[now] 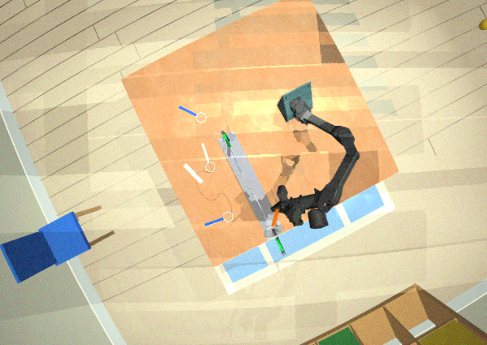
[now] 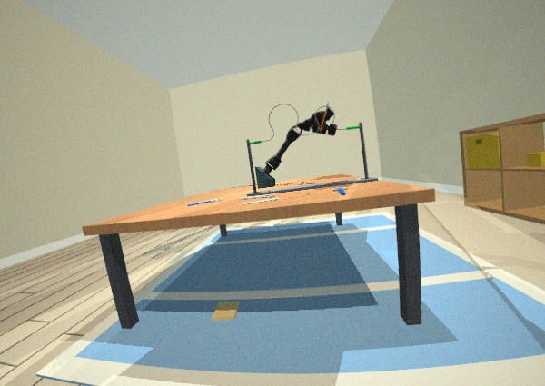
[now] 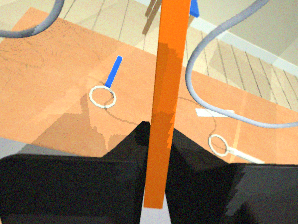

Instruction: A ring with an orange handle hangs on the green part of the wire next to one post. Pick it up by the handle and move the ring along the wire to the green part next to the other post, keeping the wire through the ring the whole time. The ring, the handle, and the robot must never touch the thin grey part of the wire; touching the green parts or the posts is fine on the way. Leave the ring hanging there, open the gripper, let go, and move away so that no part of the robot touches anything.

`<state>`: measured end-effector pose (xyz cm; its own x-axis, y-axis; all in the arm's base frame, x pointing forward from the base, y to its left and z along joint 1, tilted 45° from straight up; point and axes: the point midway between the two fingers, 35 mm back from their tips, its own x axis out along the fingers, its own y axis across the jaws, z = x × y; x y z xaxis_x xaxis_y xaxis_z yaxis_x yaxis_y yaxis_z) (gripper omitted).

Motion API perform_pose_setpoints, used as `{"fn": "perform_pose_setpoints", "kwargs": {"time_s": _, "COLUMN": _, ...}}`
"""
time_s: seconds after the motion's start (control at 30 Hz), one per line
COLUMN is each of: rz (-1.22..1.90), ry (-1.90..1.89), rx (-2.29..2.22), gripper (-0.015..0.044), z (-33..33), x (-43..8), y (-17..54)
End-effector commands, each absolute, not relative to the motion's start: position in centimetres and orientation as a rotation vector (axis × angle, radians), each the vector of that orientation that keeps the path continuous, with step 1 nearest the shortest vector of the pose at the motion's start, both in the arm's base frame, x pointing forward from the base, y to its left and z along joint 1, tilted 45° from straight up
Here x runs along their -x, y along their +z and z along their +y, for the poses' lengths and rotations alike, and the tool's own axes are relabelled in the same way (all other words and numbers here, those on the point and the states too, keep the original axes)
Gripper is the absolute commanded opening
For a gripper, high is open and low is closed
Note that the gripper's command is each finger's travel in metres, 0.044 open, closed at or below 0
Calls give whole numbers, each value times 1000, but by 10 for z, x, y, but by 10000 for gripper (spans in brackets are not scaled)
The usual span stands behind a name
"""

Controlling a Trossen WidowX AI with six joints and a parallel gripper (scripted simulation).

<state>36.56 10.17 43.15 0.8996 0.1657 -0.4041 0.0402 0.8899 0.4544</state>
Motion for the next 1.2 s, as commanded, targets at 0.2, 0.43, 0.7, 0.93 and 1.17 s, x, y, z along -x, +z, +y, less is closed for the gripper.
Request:
{"fn": "perform_pose_setpoints", "kwargs": {"time_s": 0.2, "rz": 416, "ry": 130, "rx": -682, "gripper": -150, "z": 112, "x": -366, "y": 440}}
{"fn": "perform_pose_setpoints", "kwargs": {"time_s": 0.43, "rz": 391, "ry": 172, "rx": -819, "gripper": -150, "z": 119, "x": -366, "y": 445}}
{"fn": "perform_pose_setpoints", "kwargs": {"time_s": 0.7, "rz": 359, "ry": 220, "rx": -976, "gripper": -150, "z": 126, "x": -367, "y": 453}}
{"fn": "perform_pose_setpoints", "kwargs": {"time_s": 0.93, "rz": 329, "ry": 262, "rx": -1112, "gripper": -150, "z": 131, "x": -368, "y": 461}}
{"fn": "perform_pose_setpoints", "kwargs": {"time_s": 1.17, "rz": 297, "ry": 303, "rx": -1248, "gripper": -150, "z": 134, "x": -368, "y": 469}}
